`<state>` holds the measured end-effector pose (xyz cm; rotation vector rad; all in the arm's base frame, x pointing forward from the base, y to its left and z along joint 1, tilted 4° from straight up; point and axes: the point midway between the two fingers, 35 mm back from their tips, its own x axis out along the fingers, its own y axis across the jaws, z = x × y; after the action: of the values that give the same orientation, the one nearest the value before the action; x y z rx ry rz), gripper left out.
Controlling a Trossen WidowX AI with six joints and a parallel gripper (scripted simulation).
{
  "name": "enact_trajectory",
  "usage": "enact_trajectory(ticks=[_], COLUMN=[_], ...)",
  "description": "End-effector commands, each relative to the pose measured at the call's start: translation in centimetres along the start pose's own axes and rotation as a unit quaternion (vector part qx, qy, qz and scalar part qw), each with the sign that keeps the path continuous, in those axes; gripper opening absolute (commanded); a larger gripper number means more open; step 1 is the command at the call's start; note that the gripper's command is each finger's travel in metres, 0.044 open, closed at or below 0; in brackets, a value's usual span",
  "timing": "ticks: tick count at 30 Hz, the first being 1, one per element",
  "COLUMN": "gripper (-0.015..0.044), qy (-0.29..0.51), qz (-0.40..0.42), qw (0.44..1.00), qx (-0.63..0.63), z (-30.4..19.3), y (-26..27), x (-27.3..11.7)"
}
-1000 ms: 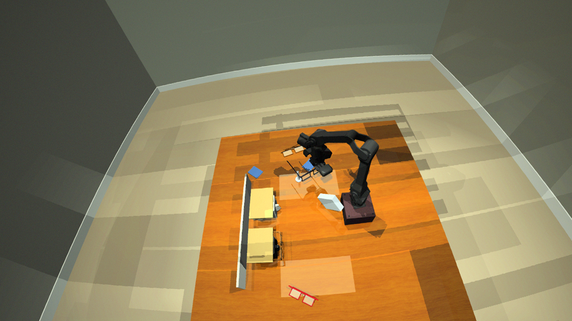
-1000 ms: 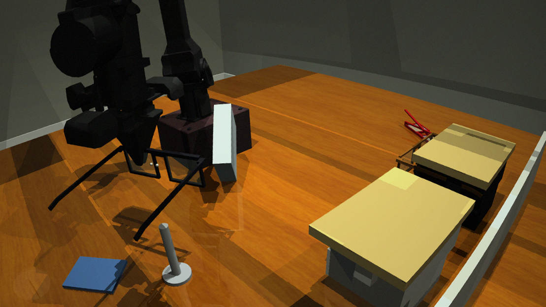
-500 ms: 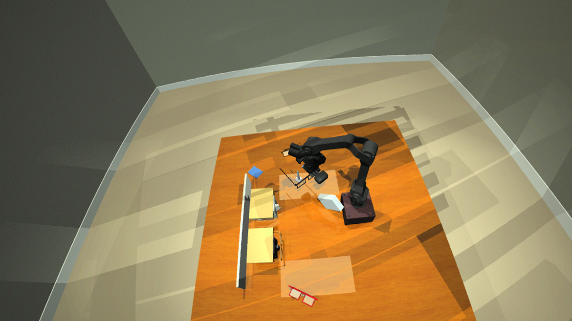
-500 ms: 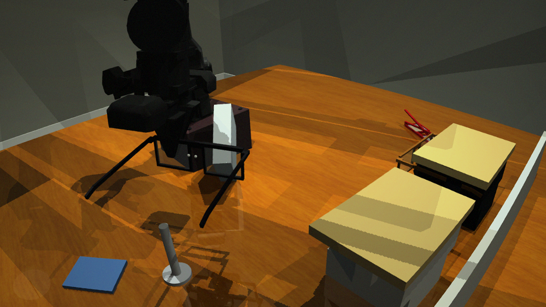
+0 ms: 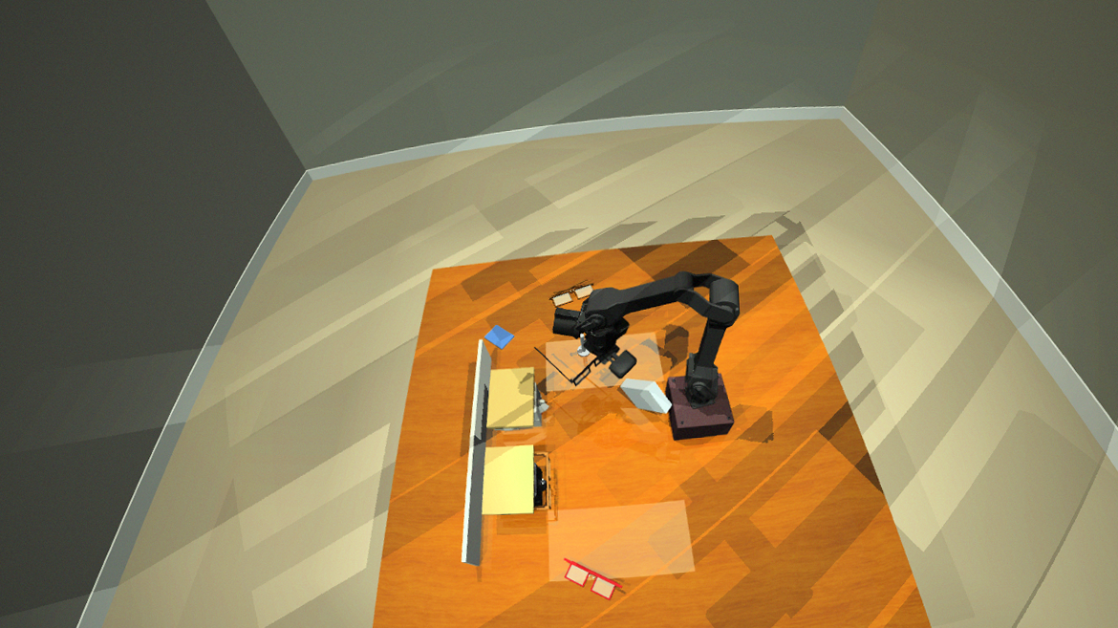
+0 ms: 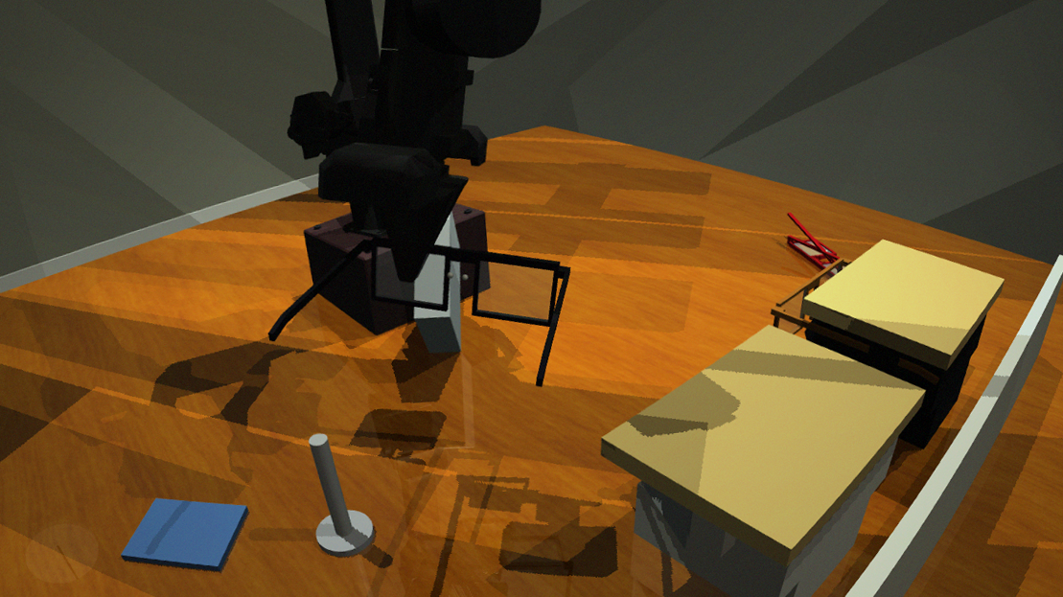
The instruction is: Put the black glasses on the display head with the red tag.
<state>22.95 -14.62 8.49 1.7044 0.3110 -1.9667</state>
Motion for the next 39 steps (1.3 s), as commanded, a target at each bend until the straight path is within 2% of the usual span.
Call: enact_trajectory(ticks=[1,39], gripper=[0.0000,0.0000], qy=[-0.005,0.027], qz=[0.017,0.175], qw=[1.000,0.976], qx=[-0.010,-0.125], z=[-1.1,-10.2], y=[-0.7,-10.4], x=[-0.7,-6.2])
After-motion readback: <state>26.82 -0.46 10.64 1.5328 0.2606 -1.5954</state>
